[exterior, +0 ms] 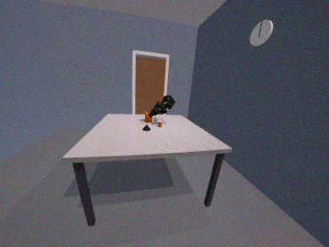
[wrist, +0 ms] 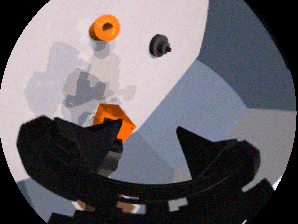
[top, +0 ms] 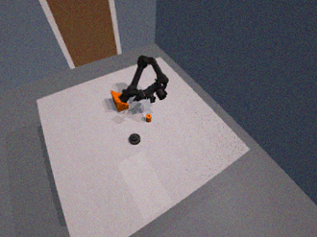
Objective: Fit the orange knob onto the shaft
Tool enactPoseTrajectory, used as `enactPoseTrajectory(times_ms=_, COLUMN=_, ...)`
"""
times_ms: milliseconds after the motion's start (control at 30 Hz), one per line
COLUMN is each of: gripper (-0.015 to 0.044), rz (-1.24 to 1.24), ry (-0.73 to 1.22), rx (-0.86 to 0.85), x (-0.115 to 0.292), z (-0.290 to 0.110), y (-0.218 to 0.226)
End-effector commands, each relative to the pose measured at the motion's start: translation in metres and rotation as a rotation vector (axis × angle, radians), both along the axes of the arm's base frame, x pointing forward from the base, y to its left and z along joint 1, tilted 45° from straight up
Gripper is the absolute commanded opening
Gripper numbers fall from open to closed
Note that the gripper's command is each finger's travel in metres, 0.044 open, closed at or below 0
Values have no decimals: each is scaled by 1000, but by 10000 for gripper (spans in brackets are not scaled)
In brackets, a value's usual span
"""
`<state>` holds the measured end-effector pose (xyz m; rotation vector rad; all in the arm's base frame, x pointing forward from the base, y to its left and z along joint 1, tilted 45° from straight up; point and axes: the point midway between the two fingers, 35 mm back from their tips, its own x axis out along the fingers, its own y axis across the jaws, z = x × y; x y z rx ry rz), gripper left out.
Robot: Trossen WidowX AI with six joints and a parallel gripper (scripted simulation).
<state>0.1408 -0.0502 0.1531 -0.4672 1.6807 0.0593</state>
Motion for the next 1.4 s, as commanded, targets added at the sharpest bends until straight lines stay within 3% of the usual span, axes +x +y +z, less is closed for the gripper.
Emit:
enactPoseTrajectory(times_ms=0, gripper=440, rz=-284, ry=-32, rx=796, x=55, z=-11, y=46)
enactPoseTrajectory(times_ms=67, gripper=440, rz=-361, ry=-100, rx=979, x=75, z=-4, y=46)
enactPoseTrajectory(times_ms=133, gripper=440, rz=-390, ry=-131, rx=1044, x=85, z=-1, y=44)
enactPoseTrajectory(times_ms=700, gripper=440, rz=-390, ry=-131, rx=1044, x=87, z=-1, y=43)
enactPoseTrajectory(times_ms=867, gripper=440, rz=-389, ry=-132, rx=1045, x=91, z=-24, y=66)
enactPoseTrajectory(times_ms=1367, gripper=440, rz=-389, ry=-133, rx=1044, x=96, z=-42, y=82)
